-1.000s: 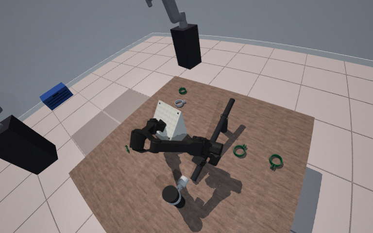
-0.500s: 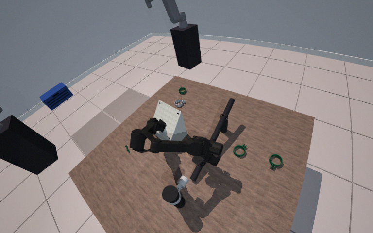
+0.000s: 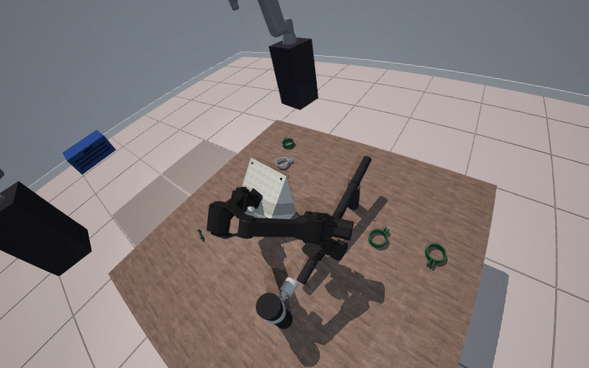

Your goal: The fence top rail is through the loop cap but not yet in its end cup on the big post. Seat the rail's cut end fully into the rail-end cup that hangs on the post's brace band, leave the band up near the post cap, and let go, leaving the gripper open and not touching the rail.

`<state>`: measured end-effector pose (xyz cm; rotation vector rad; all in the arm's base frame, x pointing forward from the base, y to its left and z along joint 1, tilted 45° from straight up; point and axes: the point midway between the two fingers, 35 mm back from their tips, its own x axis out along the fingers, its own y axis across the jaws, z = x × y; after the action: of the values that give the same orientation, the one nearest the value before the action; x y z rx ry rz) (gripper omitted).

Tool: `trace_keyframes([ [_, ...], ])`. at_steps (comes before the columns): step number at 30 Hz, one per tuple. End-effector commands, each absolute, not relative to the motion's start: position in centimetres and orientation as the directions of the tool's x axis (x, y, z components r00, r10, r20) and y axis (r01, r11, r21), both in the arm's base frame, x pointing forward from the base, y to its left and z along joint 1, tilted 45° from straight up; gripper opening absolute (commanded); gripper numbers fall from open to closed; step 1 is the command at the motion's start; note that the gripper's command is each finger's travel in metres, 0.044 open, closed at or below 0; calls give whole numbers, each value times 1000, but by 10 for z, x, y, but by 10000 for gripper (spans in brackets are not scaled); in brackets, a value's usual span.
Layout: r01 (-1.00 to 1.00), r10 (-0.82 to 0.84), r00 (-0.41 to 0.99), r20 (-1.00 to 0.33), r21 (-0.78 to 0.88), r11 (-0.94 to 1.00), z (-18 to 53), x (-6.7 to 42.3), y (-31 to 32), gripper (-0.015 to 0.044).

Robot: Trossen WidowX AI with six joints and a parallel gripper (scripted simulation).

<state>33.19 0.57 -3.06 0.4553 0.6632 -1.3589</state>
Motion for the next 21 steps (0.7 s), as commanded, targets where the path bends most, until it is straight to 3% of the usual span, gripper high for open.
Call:
trace_keyframes([
  [1, 980, -779, 92, -620, -81, 180, -17, 333, 21, 0],
  [12, 978, -863, 142, -485, -63, 197, 21, 332, 50, 0],
  [21, 979, -865, 143, -481, -62, 196, 22, 331, 50, 0],
])
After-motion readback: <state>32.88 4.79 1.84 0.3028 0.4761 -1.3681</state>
